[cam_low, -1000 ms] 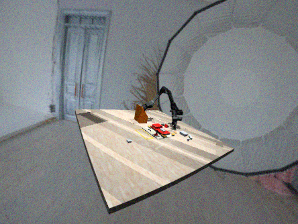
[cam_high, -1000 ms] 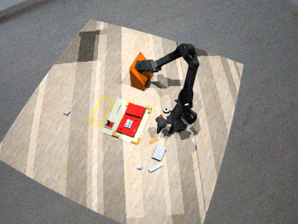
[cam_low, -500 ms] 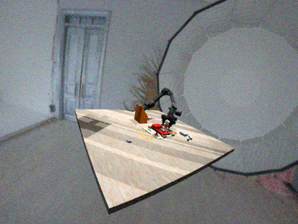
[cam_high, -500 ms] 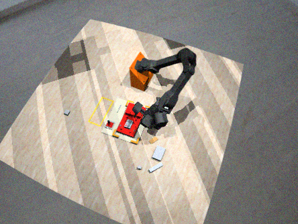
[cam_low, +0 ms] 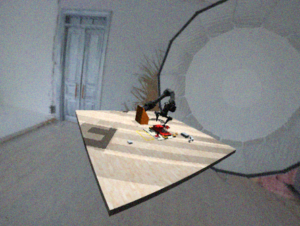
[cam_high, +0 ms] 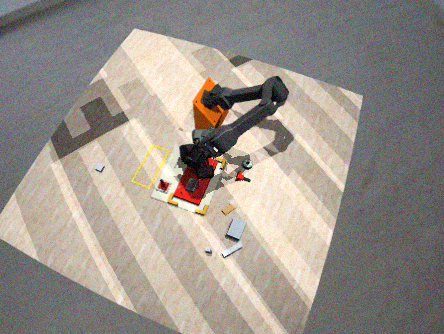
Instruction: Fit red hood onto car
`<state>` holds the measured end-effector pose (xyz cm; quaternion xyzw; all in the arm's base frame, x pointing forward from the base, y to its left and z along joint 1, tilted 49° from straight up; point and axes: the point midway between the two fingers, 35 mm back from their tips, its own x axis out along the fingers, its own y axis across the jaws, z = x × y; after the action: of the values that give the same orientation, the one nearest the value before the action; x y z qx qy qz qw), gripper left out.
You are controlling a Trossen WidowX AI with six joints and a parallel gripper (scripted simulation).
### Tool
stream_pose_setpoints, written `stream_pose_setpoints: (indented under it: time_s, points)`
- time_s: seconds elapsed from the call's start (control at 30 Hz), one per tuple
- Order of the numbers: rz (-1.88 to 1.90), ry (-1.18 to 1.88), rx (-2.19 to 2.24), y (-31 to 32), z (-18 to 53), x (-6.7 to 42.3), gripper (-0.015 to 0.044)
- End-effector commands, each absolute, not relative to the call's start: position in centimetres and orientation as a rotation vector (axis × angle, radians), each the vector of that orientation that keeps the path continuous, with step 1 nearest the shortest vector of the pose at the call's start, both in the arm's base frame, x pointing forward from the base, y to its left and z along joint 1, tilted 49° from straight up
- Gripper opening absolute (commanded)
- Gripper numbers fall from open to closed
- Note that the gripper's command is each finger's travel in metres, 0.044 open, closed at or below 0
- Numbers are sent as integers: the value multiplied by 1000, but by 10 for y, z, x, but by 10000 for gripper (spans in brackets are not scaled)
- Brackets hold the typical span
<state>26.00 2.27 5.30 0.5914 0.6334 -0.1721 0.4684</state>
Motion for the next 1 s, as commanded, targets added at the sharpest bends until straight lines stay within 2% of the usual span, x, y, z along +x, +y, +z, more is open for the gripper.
stream_pose_setpoints:
  time_s: [0.0,0.17,0.97]
  points:
    - [-526,1592,1693,13,53,248,440]
    - [-617,1602,1940,4,57,241,440]
    - [-619,1601,1939,10,51,244,440]
